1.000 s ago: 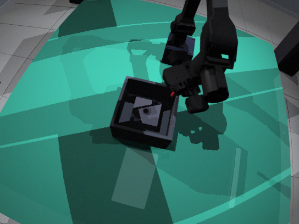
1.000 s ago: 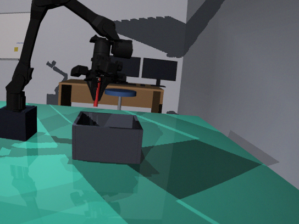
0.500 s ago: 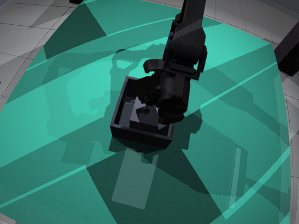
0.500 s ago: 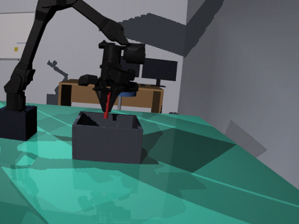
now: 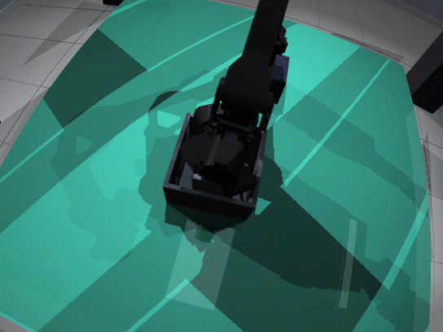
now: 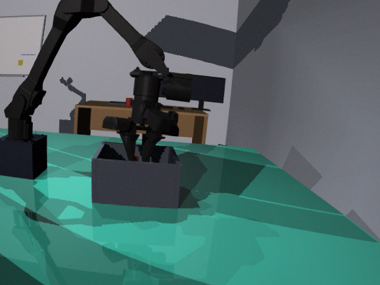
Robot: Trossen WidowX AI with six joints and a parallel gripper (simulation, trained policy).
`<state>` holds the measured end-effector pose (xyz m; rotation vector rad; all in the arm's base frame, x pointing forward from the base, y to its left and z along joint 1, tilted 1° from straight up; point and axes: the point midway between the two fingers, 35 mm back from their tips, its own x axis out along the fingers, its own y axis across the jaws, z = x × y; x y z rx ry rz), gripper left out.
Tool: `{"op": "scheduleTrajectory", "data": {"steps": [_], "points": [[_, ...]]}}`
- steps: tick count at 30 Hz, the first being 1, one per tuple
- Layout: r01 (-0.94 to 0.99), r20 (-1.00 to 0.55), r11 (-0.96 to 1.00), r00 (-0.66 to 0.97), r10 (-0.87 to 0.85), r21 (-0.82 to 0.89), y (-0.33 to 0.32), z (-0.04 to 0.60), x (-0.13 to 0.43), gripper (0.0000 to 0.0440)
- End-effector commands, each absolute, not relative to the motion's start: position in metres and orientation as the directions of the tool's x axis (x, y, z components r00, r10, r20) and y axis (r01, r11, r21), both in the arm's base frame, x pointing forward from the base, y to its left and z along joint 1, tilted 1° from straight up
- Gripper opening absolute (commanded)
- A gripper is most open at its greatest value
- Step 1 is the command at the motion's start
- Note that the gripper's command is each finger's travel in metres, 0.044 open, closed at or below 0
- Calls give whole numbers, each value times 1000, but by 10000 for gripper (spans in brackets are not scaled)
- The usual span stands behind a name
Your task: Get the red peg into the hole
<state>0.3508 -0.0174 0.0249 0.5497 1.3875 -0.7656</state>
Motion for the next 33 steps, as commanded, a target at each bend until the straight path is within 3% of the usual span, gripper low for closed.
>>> {"op": "scheduleTrajectory", "data": {"steps": [1, 12, 21, 33], "points": [[751, -990, 657, 27, -136, -70, -20, 28, 361, 196], [754, -998, 656, 53, -42, 12, -19, 42, 403, 440], [723, -987, 677, 157, 35, 139, -8, 57, 444, 440], [722, -987, 678, 158, 36, 140, -7, 57, 445, 440]]}}
